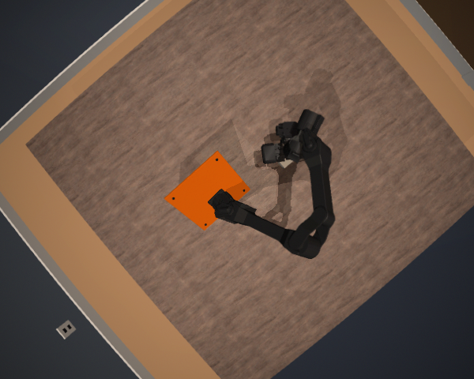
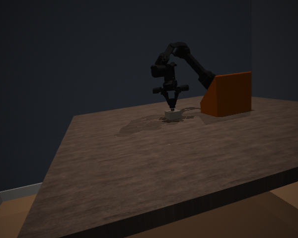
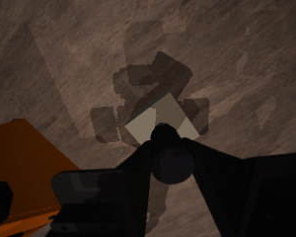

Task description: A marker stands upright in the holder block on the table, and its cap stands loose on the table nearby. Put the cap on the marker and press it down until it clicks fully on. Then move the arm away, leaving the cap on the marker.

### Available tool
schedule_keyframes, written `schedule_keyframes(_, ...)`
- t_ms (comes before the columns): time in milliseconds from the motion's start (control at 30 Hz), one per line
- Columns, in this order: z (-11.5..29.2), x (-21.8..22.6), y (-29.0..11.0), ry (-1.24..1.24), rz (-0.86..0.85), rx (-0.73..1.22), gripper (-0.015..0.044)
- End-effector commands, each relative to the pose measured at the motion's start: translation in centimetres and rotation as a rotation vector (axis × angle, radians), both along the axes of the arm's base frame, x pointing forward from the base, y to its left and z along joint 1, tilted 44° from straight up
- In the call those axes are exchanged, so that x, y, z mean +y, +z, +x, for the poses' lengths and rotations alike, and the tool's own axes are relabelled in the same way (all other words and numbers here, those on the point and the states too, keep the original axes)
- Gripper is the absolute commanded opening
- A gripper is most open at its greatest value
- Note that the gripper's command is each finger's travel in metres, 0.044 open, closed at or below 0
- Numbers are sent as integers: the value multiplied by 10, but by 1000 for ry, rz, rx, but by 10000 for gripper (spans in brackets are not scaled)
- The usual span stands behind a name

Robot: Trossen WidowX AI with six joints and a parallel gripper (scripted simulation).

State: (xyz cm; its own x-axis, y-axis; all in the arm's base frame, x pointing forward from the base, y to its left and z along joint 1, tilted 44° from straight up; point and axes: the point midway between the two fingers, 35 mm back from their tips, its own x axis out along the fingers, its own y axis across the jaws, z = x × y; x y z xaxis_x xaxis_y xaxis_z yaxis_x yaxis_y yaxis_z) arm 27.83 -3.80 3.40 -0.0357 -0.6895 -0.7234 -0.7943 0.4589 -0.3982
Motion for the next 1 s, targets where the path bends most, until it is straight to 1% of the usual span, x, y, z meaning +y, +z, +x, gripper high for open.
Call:
schedule_keyframes(0, 0, -1, -1, 3, -3, 3, 0)
schedule_keyframes(367, 0, -1, -1, 3, -3, 3, 0)
schedule_keyframes(900, 0, 0, 0, 0, 0, 0, 420)
schedule_keyframes(933, 0, 0, 0, 0, 0, 0, 440)
schedule_keyframes(967, 0, 0, 0, 0, 0, 0, 440)
